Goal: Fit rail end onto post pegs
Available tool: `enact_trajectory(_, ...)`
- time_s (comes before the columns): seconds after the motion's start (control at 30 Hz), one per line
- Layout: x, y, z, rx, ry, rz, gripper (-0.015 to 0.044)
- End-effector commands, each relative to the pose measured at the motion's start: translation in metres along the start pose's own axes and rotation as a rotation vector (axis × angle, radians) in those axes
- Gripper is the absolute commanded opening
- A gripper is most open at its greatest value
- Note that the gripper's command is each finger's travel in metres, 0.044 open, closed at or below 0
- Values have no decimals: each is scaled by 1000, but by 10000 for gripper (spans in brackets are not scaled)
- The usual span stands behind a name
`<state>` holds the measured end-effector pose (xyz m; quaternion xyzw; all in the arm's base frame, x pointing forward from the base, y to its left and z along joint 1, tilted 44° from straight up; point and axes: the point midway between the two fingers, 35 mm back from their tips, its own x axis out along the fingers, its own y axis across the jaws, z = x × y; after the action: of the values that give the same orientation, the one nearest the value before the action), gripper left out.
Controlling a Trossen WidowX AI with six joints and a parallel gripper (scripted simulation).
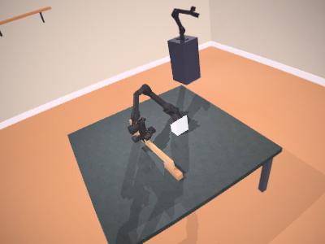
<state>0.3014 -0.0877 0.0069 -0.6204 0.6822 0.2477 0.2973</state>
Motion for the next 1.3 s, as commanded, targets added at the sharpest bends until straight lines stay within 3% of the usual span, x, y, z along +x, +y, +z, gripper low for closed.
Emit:
enact_trajectory(0.0,-5,-1,1,2,-11,-6,0)
enact_trajectory(1.27,-24,-1,1,2,-12,-5,0)
